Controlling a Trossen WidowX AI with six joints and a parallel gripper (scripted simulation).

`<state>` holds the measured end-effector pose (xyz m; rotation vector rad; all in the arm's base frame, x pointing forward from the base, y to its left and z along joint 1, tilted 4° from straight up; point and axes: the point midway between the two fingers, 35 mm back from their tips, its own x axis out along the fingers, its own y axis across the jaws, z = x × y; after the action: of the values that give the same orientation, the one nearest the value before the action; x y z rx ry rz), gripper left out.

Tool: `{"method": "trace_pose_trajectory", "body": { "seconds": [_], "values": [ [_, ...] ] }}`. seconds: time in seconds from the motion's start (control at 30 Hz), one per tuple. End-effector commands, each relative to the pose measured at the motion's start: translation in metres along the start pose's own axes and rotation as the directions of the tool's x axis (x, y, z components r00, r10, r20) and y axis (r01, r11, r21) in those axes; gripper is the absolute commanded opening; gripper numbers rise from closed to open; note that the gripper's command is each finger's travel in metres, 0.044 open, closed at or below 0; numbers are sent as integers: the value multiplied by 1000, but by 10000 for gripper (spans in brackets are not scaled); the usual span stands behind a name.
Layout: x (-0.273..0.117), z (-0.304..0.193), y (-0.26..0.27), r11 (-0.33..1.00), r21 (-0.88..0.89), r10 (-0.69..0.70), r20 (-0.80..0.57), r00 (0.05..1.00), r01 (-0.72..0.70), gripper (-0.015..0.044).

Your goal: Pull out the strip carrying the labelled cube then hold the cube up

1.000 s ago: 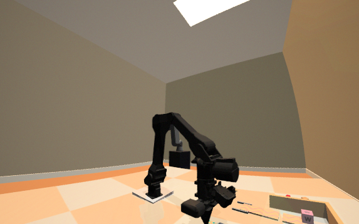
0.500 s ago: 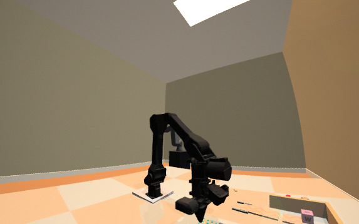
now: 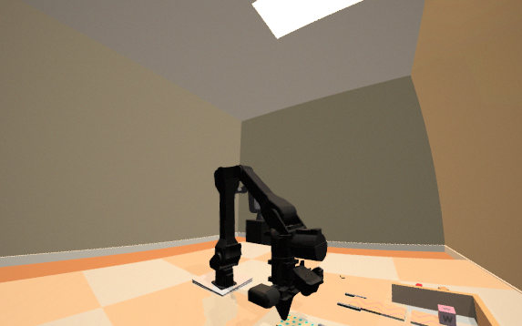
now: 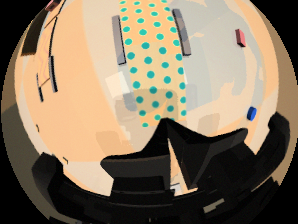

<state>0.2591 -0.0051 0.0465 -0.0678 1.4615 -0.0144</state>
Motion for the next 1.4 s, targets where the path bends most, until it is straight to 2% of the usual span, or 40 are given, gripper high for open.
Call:
{"method": "trace_pose_trajectory", "body": {
  "seconds": [0.0, 1.37],
  "values": [
    [6, -14, 1, 1000, -8, 4, -34, 999, -4, 0],
    [4, -71, 1, 1000, -8, 4, -39, 999, -4, 0]
  ]
}}
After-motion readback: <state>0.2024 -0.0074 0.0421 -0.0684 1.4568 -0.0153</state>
